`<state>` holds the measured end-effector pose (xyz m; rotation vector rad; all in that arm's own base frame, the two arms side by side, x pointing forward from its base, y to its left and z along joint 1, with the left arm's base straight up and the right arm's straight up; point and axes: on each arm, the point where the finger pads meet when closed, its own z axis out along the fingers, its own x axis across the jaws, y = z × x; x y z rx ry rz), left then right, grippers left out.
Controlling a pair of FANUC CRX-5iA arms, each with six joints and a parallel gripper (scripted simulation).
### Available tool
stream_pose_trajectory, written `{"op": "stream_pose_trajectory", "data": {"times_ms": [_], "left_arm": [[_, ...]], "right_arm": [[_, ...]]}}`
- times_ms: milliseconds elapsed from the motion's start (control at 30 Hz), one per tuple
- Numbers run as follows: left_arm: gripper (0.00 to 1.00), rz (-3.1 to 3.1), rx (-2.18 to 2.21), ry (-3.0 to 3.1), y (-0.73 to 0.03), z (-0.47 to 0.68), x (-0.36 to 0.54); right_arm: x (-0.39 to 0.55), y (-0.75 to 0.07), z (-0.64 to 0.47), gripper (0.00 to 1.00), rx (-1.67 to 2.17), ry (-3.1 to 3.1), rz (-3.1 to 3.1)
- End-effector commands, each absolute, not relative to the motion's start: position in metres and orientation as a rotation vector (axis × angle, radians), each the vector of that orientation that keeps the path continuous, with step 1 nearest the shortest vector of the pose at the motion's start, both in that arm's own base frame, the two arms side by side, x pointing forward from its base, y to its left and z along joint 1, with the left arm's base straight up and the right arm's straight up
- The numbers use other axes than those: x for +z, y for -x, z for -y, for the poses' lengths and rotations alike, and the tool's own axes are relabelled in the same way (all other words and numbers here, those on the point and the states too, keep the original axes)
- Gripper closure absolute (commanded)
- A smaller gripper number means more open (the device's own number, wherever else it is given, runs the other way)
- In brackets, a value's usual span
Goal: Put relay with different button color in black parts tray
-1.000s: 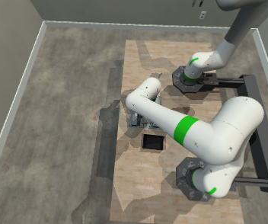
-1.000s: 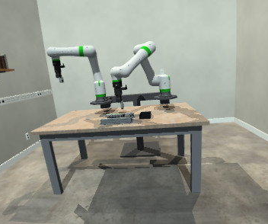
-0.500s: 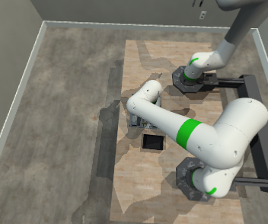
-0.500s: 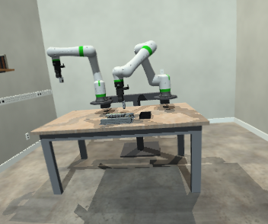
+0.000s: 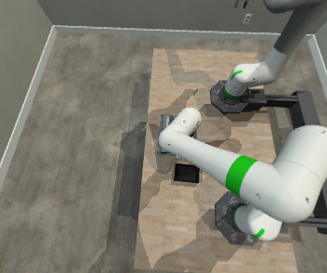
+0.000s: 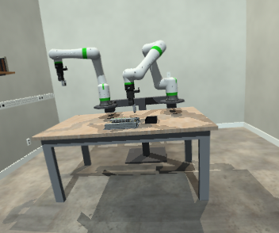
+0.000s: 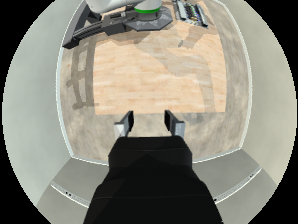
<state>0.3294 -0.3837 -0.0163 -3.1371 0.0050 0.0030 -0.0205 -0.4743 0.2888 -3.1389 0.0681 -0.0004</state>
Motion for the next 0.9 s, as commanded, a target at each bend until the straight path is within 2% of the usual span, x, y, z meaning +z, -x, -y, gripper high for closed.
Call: {"op": "stream_pose_trajectory", "data": {"times_ms": [0, 867], "left_arm": [[1.0, -0.005, 0.0, 3.142, -0.321, 0.356, -0.015], [1.0, -0.005, 0.0, 3.142, -0.283, 0.247, -0.015]], "right_arm": [[0.29, 0.021, 0.475, 0.0, 0.0, 3.141, -0.068], [0.29, 0.021, 0.475, 0.0, 0.0, 3.141, -0.068]]}}
